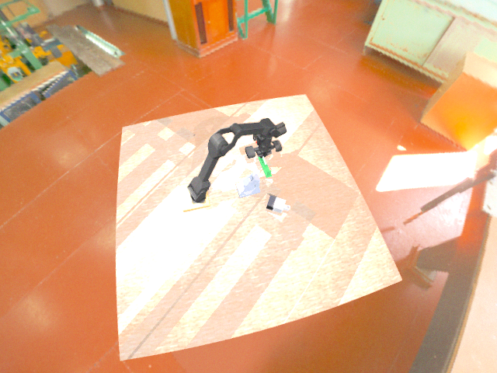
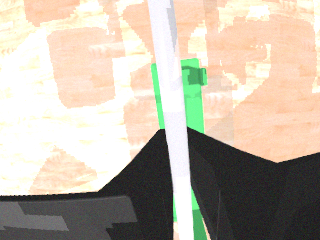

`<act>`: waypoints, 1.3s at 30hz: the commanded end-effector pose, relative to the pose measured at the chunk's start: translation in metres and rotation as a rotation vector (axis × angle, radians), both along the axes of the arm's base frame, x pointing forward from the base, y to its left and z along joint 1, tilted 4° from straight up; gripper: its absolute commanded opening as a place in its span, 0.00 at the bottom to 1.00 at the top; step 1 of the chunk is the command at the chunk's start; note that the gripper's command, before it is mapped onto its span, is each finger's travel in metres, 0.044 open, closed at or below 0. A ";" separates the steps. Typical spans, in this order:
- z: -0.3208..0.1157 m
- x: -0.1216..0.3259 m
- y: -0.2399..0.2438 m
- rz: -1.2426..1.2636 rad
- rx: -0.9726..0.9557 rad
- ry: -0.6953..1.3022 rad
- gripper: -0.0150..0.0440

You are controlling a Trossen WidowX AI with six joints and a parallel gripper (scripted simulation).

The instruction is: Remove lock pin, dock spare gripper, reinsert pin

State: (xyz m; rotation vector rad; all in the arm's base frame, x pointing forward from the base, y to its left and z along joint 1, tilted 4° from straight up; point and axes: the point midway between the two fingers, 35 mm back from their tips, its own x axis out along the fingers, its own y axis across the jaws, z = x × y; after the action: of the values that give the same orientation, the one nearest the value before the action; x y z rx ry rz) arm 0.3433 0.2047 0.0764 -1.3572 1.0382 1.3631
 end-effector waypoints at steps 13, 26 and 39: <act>0.005 0.008 -0.018 0.002 -0.002 0.000 0.25; 0.016 0.019 -0.054 0.005 -0.005 -0.003 0.25; 0.002 0.020 -0.055 0.006 -0.009 0.001 0.25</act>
State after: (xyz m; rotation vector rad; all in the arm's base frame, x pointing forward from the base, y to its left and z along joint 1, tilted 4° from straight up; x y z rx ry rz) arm 0.3639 0.1505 0.0843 -1.3645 1.0407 1.3596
